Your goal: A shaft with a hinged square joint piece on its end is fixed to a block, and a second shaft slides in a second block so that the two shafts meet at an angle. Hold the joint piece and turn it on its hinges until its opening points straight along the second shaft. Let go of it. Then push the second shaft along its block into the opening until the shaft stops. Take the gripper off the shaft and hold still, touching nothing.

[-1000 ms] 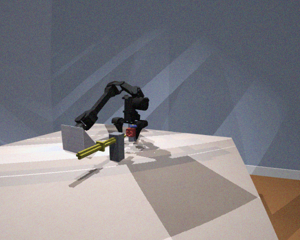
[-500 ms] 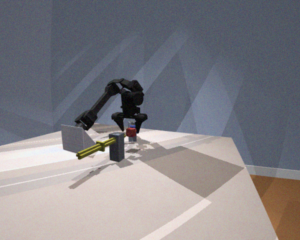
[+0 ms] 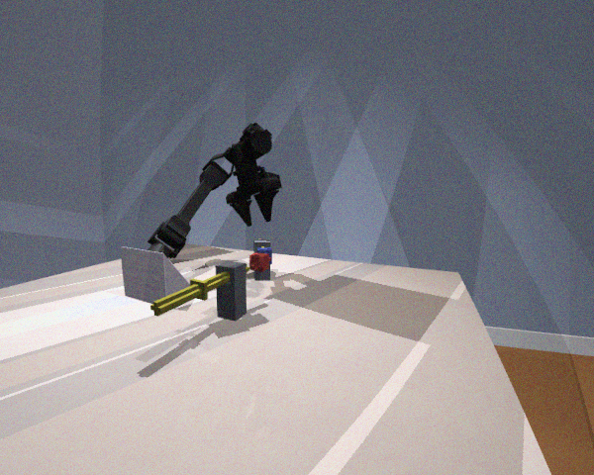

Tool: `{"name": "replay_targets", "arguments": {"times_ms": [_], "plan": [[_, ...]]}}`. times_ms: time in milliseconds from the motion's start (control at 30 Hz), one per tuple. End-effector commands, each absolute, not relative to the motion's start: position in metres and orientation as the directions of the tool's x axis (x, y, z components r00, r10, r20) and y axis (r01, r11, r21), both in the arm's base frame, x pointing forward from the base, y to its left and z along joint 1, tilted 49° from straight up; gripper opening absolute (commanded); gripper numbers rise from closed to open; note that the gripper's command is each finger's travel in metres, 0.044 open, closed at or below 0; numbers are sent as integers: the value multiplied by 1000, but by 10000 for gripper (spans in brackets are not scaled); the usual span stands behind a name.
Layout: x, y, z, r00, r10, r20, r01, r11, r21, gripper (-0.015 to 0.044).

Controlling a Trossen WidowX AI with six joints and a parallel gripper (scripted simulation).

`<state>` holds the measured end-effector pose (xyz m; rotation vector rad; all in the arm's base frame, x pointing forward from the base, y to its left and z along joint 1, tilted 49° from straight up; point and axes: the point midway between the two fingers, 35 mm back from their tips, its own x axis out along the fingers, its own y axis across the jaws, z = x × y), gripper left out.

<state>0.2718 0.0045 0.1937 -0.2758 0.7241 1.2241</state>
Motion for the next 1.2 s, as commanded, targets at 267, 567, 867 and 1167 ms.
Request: {"name": "replay_targets", "arguments": {"times_ms": [267, 567, 867, 1167], "plan": [[271, -9, 206, 192, 734, -652, -877, 426, 222, 440], [274, -12, 194, 158, 740, -653, -710, 545, 446, 440], [277, -15, 181, 124, 747, -653, -470, 624, 625, 440], [280, -17, 169, 89, 754, -651, -183, 655, 734, 440]]}}
